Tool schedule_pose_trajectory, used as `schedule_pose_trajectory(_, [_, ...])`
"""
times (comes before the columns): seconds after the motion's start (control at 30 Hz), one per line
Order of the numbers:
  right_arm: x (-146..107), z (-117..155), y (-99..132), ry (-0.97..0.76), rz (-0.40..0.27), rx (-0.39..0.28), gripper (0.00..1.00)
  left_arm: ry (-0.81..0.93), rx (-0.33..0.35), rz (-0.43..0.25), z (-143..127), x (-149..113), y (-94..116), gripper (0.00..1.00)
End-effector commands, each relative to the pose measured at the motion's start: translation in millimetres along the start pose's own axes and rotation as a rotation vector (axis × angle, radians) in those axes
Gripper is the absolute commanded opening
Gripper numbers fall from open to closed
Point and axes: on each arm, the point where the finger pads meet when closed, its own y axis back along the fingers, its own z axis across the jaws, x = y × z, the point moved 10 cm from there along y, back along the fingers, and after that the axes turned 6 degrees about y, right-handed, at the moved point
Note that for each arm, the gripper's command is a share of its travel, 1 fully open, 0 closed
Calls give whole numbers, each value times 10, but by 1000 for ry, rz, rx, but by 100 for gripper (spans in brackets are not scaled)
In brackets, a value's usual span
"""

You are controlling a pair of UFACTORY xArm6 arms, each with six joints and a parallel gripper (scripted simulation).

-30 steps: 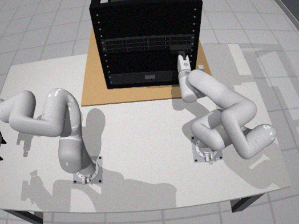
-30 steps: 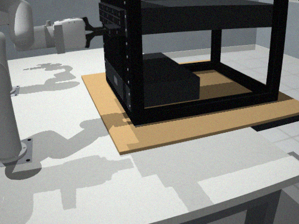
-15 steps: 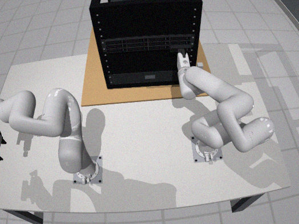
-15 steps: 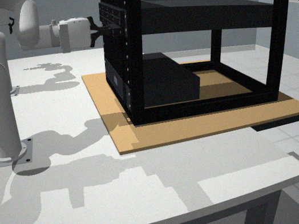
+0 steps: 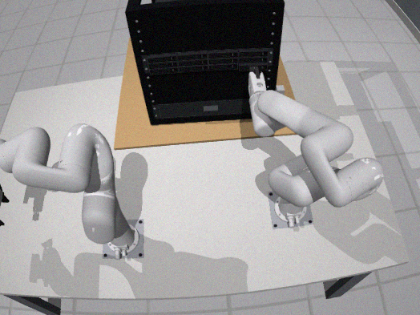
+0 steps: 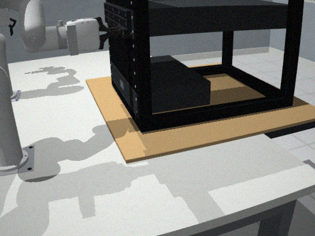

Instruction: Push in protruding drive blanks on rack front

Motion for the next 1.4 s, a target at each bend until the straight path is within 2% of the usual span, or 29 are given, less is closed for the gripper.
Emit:
schedule_pose_trajectory(0.0, [1,-17,-6,-2,1,4,0,0,0,5,1,6,17,100])
schedule_pose_trajectory(0.5, [0,-18,-109,-2,1,4,0,0,0,5,1,6,17,100])
schedule_pose_trajectory(1.37, [0,-19,-111,-2,1,4,0,0,0,5,1,6,17,100])
